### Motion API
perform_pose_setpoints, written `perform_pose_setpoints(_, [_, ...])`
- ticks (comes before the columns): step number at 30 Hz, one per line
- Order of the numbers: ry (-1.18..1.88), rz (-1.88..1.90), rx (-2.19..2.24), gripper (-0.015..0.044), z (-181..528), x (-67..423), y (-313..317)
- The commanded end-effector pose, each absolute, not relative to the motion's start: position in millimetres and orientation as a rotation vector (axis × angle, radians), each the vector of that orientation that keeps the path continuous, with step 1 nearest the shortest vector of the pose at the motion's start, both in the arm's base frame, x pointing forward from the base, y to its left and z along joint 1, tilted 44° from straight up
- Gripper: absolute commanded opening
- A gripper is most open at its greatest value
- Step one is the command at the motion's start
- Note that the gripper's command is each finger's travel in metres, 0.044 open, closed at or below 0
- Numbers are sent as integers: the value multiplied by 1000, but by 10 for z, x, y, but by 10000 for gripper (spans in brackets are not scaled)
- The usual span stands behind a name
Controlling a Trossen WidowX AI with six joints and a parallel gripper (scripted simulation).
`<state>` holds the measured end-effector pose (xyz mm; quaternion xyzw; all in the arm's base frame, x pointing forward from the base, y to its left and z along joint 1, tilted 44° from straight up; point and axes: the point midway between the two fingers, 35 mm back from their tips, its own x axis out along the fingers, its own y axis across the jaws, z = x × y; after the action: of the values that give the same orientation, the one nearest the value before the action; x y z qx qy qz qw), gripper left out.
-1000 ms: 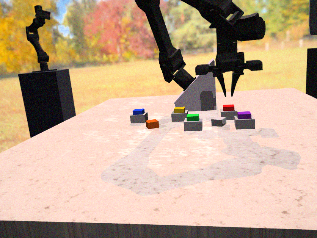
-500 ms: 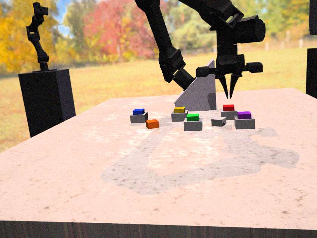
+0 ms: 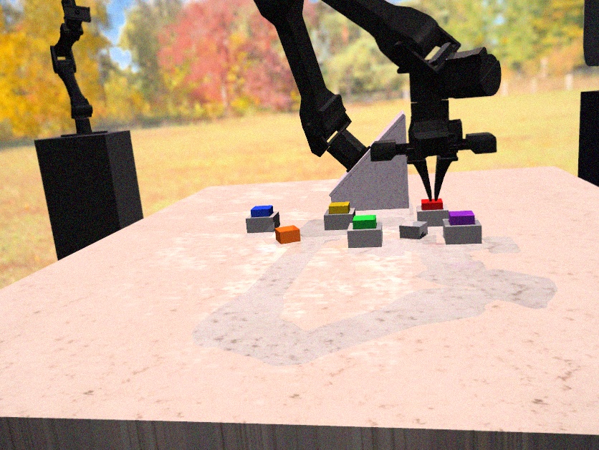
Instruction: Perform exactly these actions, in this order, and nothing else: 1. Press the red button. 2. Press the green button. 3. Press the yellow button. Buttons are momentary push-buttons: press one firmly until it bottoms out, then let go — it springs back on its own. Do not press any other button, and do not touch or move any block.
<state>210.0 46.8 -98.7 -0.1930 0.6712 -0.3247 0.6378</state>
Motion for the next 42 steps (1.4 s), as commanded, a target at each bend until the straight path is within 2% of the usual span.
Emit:
perform_pose_setpoints(1, [1536, -745, -451, 20, -1027, 2071, 409])
perform_pose_setpoints(20, [1536, -745, -451, 20, -1027, 2071, 409])
perform_pose_setpoints(29, [1537, -744, -450, 20, -764, 2116, 662])
perform_pose_setpoints(34, [1538, -742, -449, 20, -354, 2181, 1050])
perform_pose_setpoints(42, [1530, -755, -429, 20, -279, 2273, 999])
